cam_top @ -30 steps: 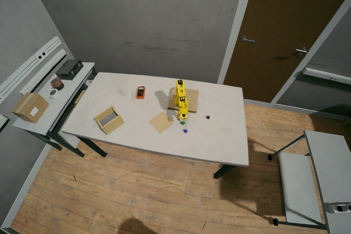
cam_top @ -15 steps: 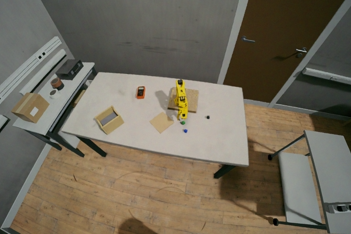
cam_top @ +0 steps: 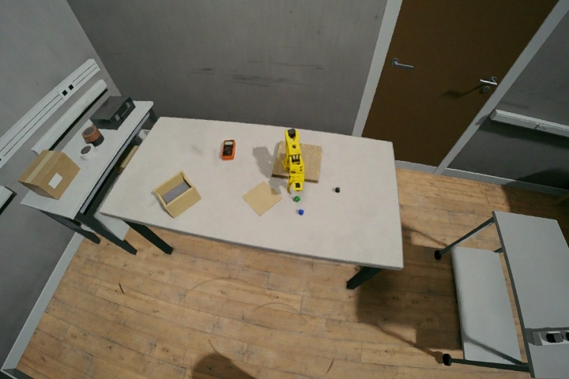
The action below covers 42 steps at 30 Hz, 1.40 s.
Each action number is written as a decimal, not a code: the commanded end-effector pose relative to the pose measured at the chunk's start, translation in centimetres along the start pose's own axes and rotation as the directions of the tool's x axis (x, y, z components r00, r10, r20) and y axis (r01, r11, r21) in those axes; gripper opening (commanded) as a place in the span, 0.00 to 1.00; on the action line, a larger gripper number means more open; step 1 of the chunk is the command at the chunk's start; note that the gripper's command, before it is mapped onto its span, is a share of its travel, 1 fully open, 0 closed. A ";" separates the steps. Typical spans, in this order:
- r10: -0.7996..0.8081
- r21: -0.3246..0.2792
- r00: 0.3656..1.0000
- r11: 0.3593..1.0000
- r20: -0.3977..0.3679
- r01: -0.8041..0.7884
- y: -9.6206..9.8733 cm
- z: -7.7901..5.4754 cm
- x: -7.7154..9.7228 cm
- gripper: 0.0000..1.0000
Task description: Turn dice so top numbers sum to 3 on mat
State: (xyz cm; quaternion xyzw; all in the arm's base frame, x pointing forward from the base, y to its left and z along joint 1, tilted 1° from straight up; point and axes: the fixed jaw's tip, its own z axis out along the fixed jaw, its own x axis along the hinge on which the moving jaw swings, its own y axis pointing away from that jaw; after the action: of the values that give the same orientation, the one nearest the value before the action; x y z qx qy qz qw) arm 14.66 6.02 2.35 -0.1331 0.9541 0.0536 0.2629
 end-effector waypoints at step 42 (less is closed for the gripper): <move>0.009 -0.003 0.999 1.000 -0.043 -0.009 0.1 0.0 1.2 0.28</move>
State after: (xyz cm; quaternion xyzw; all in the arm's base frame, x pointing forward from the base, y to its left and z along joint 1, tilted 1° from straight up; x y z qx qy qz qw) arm 14.01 5.87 2.04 -0.1320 0.9575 0.0530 0.2510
